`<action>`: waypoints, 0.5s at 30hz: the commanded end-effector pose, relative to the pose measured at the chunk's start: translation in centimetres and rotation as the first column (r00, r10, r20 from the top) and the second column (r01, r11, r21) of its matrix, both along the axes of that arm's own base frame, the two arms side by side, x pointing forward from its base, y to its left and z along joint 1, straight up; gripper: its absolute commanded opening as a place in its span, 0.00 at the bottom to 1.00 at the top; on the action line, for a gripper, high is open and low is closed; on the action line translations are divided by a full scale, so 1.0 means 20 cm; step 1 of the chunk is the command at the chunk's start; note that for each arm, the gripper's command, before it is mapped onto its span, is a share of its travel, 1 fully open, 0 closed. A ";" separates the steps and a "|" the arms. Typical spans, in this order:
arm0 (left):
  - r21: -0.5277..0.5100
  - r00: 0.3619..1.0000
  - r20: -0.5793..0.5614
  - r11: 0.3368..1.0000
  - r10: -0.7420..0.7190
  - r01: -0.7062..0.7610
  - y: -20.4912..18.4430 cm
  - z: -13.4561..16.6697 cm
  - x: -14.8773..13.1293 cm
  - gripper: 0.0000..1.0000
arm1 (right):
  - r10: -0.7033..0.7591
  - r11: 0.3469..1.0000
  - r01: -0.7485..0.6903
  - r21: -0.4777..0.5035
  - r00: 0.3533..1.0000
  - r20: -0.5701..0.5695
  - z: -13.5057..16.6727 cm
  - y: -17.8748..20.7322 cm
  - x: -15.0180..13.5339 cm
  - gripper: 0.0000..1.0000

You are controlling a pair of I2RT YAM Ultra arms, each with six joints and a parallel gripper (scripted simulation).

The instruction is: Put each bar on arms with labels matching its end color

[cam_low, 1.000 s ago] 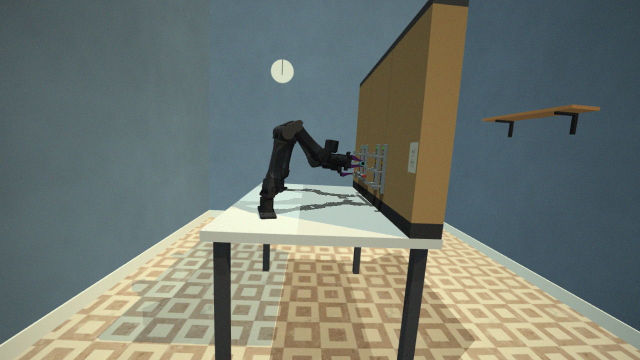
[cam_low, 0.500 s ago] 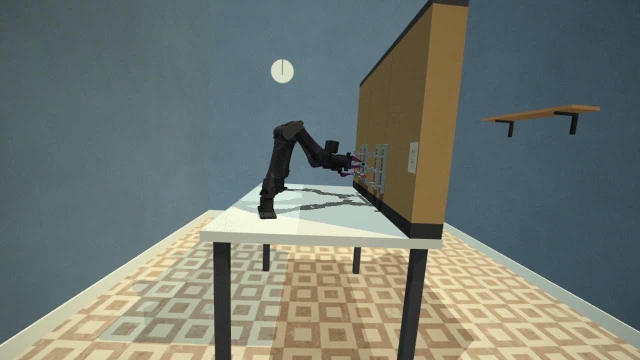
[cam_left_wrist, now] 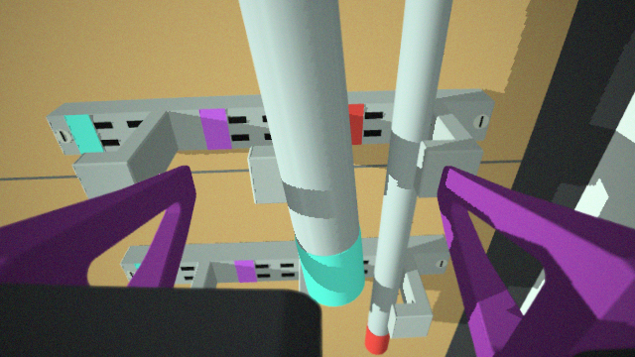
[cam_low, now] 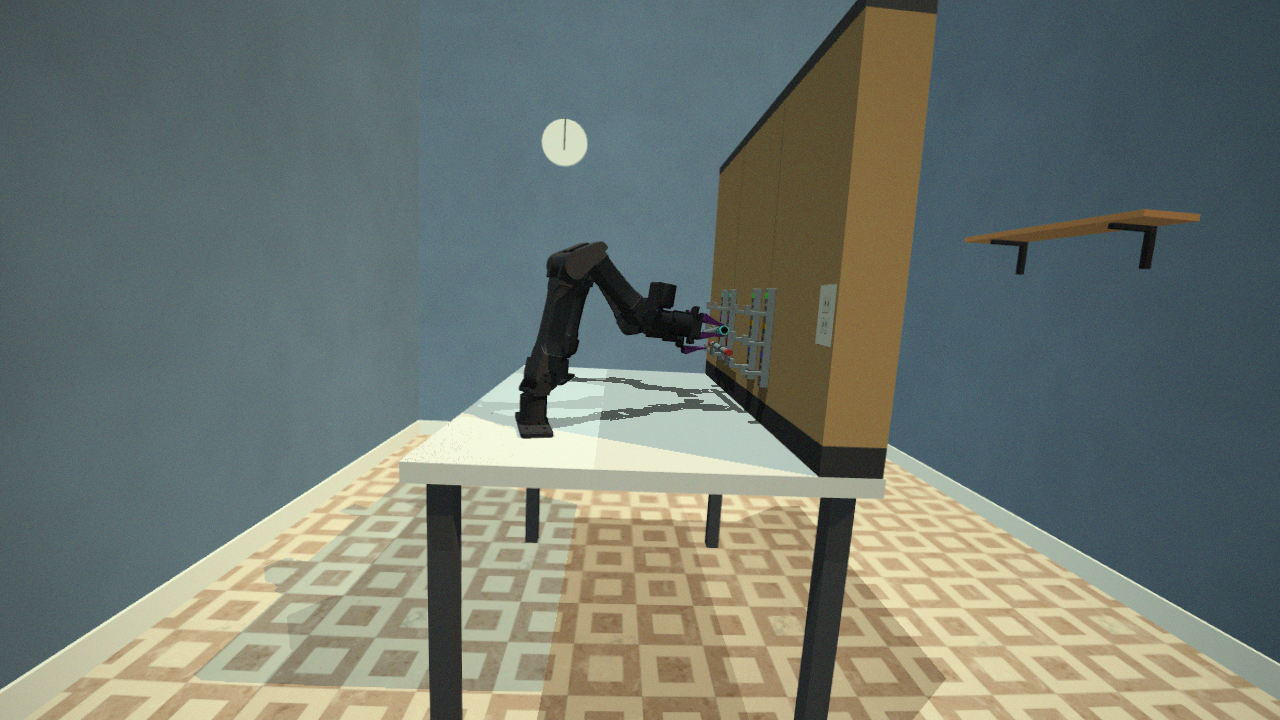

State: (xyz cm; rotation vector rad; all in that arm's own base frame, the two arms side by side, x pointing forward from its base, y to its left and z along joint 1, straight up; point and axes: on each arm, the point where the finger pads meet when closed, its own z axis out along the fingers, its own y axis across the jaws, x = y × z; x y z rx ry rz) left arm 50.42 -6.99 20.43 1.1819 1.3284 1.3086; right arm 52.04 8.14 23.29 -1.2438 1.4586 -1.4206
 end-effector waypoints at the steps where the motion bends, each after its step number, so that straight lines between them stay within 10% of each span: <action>1: -0.017 0.999 0.038 1.000 0.006 -0.005 0.01 0.08 0.03 1.00 | -0.006 0.997 -0.006 0.082 0.990 0.142 0.20 0.02 0.01 0.00; 15: -0.017 0.999 0.038 1.000 0.006 -0.005 0.02 0.09 0.03 1.00 | -0.006 0.997 -0.006 0.082 0.990 0.142 0.21 0.02 0.01 0.00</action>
